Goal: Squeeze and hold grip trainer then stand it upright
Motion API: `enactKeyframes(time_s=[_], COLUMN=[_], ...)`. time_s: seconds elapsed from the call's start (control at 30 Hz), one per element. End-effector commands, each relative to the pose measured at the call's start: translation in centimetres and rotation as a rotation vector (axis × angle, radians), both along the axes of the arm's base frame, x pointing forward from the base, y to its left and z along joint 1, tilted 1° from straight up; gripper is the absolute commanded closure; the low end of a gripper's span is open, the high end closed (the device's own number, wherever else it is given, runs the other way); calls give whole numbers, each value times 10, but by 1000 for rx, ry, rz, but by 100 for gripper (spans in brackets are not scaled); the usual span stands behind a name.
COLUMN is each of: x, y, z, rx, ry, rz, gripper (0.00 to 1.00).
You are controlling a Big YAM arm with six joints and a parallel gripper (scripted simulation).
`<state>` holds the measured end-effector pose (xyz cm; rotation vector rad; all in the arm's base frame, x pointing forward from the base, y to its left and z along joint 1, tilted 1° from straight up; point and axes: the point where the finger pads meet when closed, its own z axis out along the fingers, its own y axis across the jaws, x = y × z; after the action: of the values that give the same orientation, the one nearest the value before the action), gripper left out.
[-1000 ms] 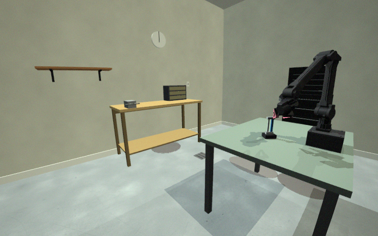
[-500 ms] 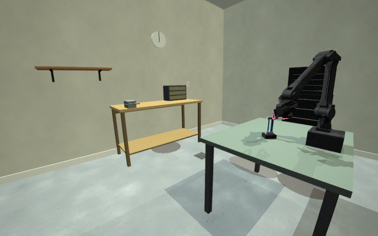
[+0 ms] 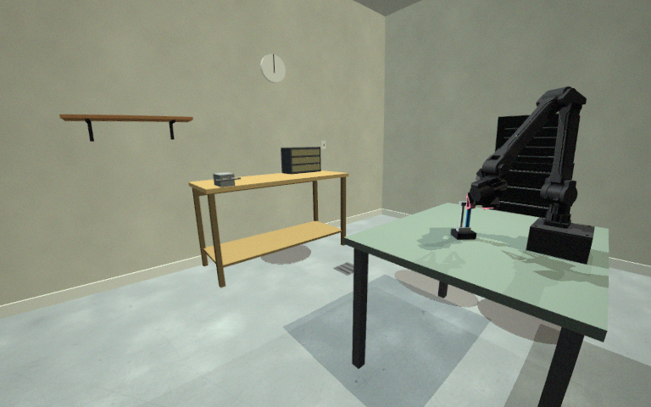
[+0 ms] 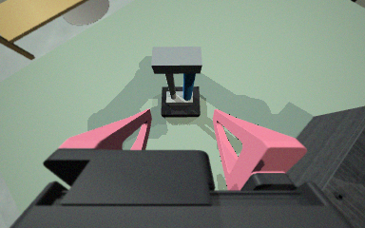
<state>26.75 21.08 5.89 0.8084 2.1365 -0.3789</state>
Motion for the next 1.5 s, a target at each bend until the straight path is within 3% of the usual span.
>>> enactKeyframes(time_s=[0.0, 0.03, 0.5, 0.6, 0.67, 0.9, 1.47], x=[6, 10, 31, 36, 35, 44, 59], y=[-3, 0, -25, -20, -29, -37, -46], z=[-5, 1, -32, -25, -37, -47, -57], rx=[-14, 11, -13, 13, -13, -13, -2], ry=[11, -2, 12, -6, 13, 12, 3], rz=[7, 7, 6, 6, 6, 6, 6], gripper=[24, 24, 24, 24, 24, 24, 24])
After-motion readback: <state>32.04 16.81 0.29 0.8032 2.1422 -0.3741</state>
